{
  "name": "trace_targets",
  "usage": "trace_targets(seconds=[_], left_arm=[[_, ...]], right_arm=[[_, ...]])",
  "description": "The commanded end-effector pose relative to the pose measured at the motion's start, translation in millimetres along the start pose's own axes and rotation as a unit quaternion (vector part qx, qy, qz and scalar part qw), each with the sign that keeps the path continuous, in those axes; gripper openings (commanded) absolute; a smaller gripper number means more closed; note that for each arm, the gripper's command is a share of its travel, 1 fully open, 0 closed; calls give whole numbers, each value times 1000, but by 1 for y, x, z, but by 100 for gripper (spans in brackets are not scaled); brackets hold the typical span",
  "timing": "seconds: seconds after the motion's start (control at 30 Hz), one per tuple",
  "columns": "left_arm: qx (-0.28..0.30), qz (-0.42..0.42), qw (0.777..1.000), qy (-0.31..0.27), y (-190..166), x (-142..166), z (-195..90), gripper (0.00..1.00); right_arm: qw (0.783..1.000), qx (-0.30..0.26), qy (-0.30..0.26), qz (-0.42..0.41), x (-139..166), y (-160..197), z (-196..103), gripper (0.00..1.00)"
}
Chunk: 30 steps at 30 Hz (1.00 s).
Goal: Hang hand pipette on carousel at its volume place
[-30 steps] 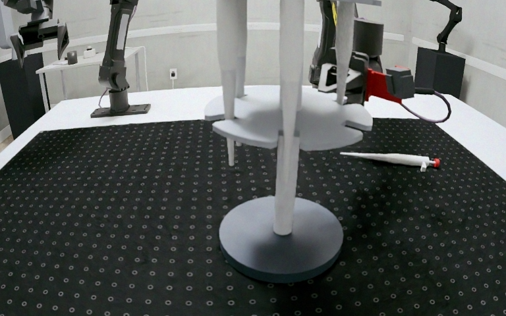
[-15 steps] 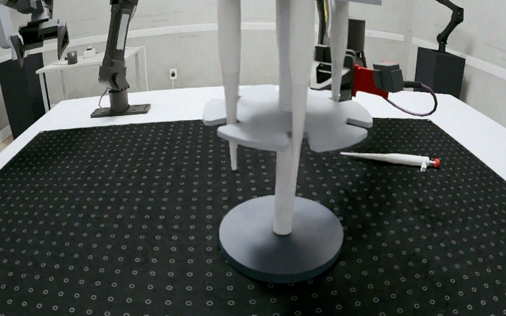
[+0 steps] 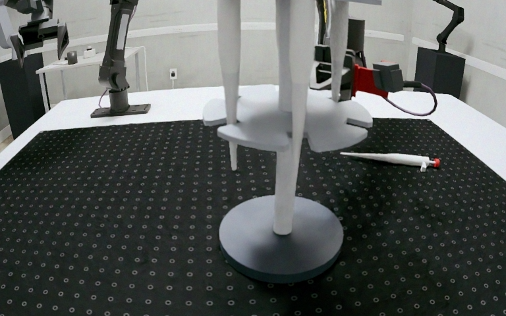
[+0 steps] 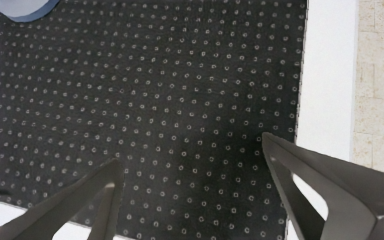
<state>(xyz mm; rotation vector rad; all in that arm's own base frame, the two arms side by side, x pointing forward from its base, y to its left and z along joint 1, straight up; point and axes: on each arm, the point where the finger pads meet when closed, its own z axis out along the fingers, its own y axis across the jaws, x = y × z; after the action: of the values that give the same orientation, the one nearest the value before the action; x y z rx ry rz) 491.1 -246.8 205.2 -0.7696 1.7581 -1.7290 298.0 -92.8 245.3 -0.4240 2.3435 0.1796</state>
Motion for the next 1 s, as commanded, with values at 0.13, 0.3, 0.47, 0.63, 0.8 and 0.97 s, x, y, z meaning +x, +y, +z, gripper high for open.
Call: trace_targets(seconds=[0.13, 0.3, 0.47, 0.63, 0.8, 0.97], left_arm=[[29, 11, 999, -4, -26, 5, -2, 0], [29, 11, 999, -4, -26, 5, -2, 0], [29, 11, 999, -4, -26, 5, -2, 0], [29, 11, 999, -4, -26, 5, -2, 0], [29, 11, 999, -4, -26, 5, -2, 0], [23, 6, 997, -68, -18, 12, -6, 0]], right_arm=[[1000, 4, -12, -6, -7, -4, -4, 100], [1000, 4, -12, -6, -7, -4, -4, 100], [1000, 4, -12, -6, -7, -4, -4, 100], [1000, 4, -12, -6, -7, -4, -4, 100], [1000, 4, -12, -6, -7, -4, -4, 100], [1000, 4, -12, -6, -7, -4, -4, 100]])
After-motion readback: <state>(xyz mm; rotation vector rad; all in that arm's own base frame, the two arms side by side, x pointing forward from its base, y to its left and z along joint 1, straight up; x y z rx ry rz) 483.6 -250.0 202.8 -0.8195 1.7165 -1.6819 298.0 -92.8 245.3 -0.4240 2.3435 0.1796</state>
